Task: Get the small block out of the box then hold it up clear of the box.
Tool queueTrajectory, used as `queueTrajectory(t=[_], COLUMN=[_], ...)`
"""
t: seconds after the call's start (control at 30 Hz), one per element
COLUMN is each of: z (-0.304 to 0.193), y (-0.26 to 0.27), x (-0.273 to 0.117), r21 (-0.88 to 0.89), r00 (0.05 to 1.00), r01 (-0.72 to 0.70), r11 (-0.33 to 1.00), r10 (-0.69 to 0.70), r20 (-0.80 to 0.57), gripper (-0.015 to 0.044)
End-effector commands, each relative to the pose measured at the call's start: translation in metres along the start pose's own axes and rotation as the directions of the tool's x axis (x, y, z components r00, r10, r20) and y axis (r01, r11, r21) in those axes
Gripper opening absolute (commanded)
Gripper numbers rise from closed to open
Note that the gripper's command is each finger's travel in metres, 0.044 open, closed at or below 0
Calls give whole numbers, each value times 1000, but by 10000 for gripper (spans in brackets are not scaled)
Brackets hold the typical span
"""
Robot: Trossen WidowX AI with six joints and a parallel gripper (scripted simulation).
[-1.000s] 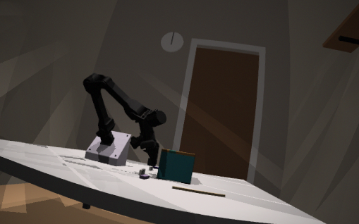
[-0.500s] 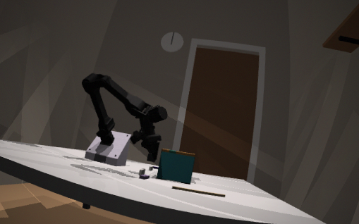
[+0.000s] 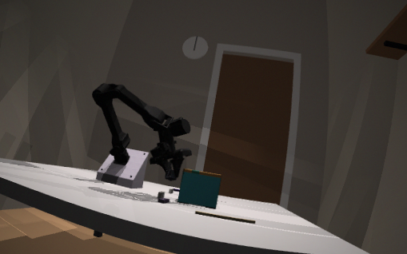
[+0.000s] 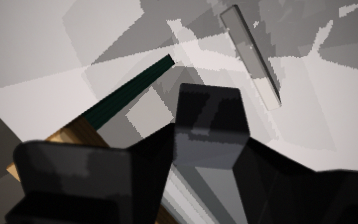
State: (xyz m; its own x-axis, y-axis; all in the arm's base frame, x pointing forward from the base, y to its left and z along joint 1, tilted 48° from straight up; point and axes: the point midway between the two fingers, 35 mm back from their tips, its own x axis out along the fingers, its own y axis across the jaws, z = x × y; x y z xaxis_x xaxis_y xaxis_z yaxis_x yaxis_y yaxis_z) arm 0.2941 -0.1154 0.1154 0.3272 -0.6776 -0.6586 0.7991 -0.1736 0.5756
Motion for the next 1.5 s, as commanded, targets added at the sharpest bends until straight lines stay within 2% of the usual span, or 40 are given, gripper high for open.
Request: queueTrajectory(t=[0.0,0.37,0.8,1.13,1.47], z=[-2,-6,-9,-10,-11], y=[-3,-12,-21,-27,-33], x=[-5,-15,-27,-36,-46], r21=[-185,-605,-930,-995,-883], r00=[1000,999,998,997,995], r01=[5,29,58,80,93], r11=[983,796,362,-54,-461], r10=[-3,-12,-14,-8,3], r20=[11,32,57,80,103], gripper=[0,0,0,0,0])
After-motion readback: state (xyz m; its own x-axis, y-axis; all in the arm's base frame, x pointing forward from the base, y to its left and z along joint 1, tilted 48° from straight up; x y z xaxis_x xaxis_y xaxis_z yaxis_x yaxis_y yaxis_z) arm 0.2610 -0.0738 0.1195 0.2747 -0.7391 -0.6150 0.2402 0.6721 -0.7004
